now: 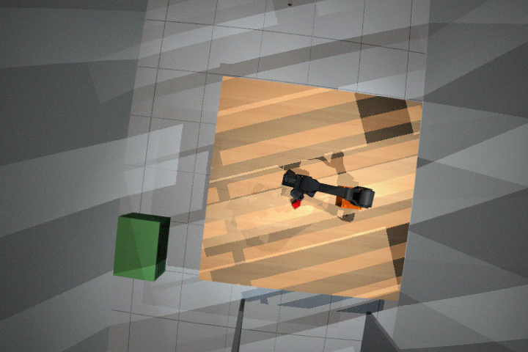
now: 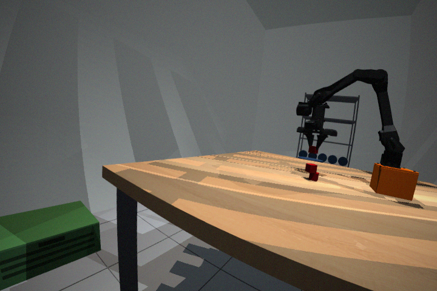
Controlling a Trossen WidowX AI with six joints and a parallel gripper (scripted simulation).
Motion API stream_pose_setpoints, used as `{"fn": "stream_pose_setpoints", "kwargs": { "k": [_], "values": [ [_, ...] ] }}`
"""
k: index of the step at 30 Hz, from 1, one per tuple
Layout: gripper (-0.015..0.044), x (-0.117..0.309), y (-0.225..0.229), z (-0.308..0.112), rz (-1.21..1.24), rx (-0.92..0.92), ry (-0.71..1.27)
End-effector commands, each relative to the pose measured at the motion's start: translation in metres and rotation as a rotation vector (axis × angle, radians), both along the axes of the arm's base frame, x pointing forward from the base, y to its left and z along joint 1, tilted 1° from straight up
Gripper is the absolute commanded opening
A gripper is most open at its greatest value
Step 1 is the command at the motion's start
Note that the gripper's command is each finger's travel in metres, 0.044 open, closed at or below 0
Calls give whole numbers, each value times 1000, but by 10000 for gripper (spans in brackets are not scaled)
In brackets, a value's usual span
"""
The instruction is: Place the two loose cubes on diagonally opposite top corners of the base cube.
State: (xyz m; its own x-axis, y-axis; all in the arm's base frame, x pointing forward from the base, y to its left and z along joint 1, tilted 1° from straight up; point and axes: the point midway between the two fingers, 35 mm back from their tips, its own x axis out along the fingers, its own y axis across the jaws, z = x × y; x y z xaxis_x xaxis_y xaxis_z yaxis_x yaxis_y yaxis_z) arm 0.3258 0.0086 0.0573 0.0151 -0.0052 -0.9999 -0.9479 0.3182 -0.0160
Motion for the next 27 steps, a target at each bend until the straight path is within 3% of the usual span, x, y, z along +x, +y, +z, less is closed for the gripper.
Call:
{"fn": "stream_pose_setpoints", "kwargs": {
  "k": [1,27],
  "values": [
    [105,-2,9,4,-27,-2,-10],
    [105,-39,82,-6,-313,11,-7]
  ]
}}
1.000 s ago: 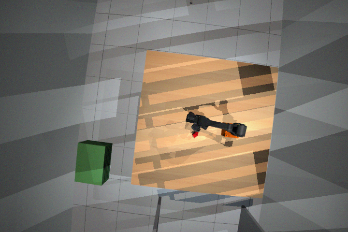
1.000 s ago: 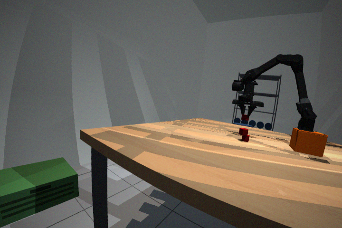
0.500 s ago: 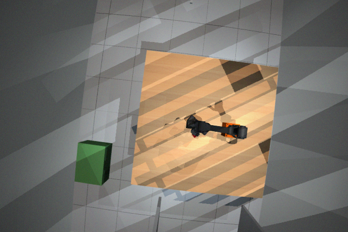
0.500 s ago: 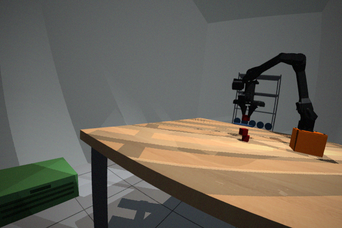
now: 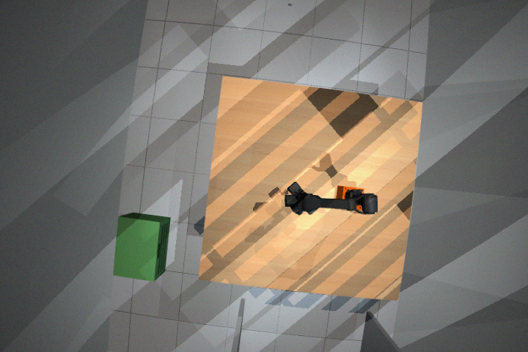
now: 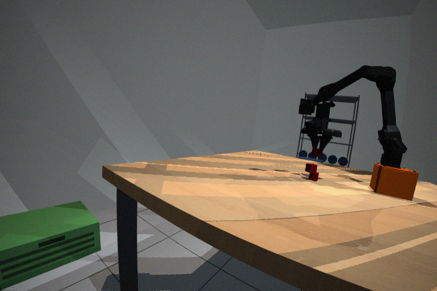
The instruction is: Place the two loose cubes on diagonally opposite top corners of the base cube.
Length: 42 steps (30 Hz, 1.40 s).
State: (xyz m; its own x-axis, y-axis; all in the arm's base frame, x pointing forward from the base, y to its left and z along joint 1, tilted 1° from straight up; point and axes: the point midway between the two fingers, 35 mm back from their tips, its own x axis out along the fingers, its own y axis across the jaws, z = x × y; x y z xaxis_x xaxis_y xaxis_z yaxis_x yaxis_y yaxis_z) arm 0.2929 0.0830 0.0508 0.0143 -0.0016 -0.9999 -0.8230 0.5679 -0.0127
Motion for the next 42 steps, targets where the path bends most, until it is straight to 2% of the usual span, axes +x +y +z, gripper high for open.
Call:
{"fn": "stream_pose_setpoints", "kwargs": {
  "k": [1,11,23,34,42],
  "values": [
    [105,-8,10,0,-44,2,-7],
    [105,-25,32,-3,-146,6,-5],
    [105,-26,32,-32,-120,-12,-6],
    [105,-26,32,-34,-119,-13,-6],
    [105,-24,32,-52,-137,-1,-6]
  ]
}}
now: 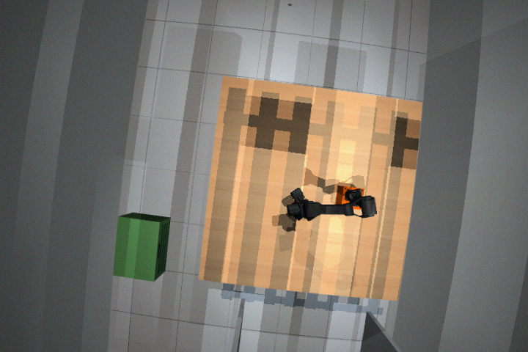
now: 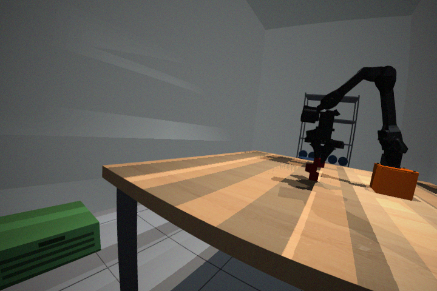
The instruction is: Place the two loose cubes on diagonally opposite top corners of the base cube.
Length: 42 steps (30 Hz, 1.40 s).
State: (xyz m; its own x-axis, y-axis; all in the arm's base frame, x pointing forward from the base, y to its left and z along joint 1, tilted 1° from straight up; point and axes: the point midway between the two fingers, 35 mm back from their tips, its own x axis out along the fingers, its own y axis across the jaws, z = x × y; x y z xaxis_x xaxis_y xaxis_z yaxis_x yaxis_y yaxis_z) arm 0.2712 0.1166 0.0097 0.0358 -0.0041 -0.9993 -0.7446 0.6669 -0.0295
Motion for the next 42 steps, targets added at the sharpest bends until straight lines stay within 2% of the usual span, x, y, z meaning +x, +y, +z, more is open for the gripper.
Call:
{"fn": "stream_pose_setpoints", "kwargs": {
  "k": [1,35,39,42],
  "values": [
    [105,-3,-1,-14,-13,1,16],
    [105,-2,-2,-24,-22,7,16],
    [205,-2,-2,-24,-22,7,16],
    [205,-2,-2,-24,-22,7,16]
  ]
}}
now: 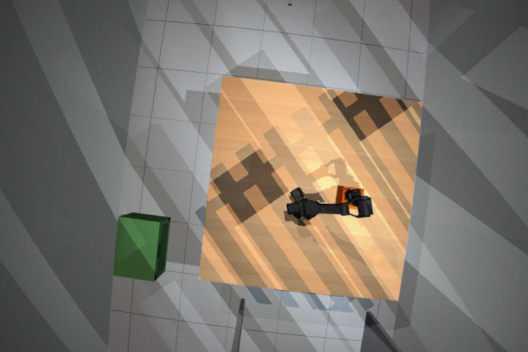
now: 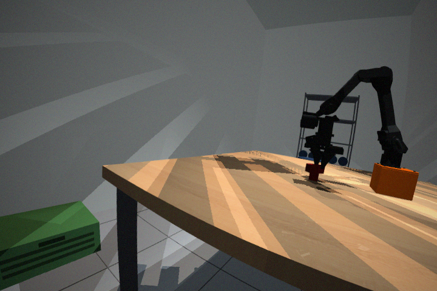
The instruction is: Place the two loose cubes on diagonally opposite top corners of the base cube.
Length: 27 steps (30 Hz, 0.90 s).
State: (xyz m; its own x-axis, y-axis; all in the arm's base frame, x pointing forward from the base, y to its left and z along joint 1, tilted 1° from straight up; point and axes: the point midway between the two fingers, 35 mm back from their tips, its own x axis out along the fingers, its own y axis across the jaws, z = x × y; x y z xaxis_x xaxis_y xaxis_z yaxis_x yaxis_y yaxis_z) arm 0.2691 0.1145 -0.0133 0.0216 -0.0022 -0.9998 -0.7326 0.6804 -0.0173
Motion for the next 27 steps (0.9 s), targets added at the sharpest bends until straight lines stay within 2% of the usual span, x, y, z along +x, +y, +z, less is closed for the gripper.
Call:
{"fn": "stream_pose_setpoints", "kwargs": {
  "k": [1,27],
  "values": [
    [205,0,0,-1,-4,4,2],
    [205,0,0,27,0,0,0]
  ]
}}
